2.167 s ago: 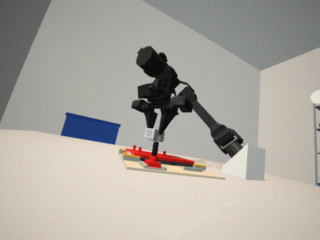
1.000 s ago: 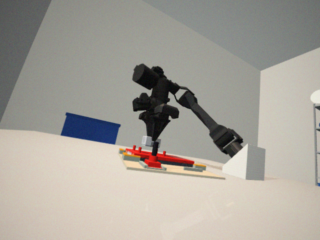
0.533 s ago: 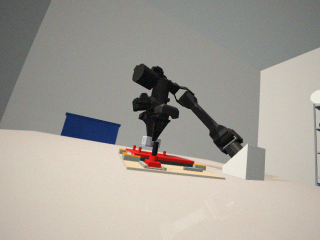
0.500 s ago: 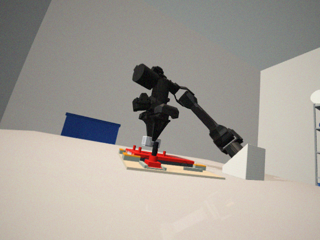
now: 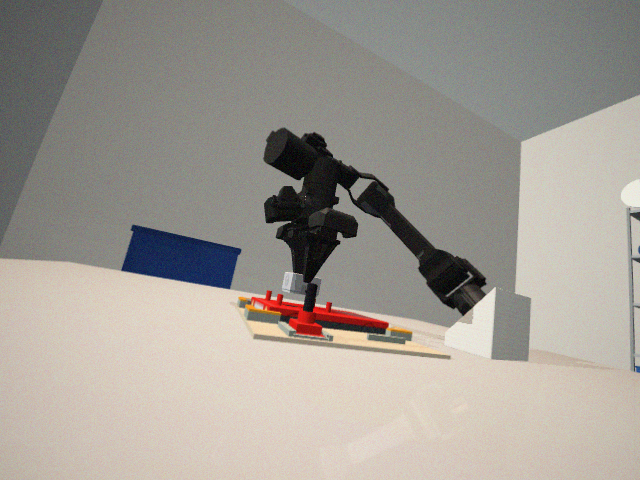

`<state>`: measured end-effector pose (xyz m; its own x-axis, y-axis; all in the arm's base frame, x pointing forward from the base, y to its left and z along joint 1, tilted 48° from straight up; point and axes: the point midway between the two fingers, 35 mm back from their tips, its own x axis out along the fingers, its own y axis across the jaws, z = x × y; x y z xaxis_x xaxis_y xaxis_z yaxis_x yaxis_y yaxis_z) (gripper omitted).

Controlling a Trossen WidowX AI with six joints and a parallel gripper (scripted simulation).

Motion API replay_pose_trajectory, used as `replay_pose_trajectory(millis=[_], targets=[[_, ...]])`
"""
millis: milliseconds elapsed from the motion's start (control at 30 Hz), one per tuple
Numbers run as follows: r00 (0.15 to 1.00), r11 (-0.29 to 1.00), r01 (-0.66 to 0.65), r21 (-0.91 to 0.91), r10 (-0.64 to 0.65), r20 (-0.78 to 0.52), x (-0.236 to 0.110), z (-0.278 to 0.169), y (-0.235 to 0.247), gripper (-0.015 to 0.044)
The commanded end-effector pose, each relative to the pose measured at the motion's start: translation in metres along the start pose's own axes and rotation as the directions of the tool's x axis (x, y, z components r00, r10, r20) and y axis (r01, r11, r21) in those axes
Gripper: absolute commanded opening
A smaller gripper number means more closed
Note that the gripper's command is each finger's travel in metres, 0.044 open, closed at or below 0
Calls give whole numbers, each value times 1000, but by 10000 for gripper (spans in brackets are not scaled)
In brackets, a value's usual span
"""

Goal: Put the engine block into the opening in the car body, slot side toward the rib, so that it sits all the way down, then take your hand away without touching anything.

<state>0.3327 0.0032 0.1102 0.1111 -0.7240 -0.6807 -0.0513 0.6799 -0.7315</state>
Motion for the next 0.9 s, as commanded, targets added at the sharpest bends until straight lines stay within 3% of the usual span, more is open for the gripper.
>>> replay_pose_trajectory(millis=[0,867], targets=[[1000,1000,3,-5,-3,4,1,1,-1,160],[1000,1000,4,6,-4,4,7,1,-1,160]])
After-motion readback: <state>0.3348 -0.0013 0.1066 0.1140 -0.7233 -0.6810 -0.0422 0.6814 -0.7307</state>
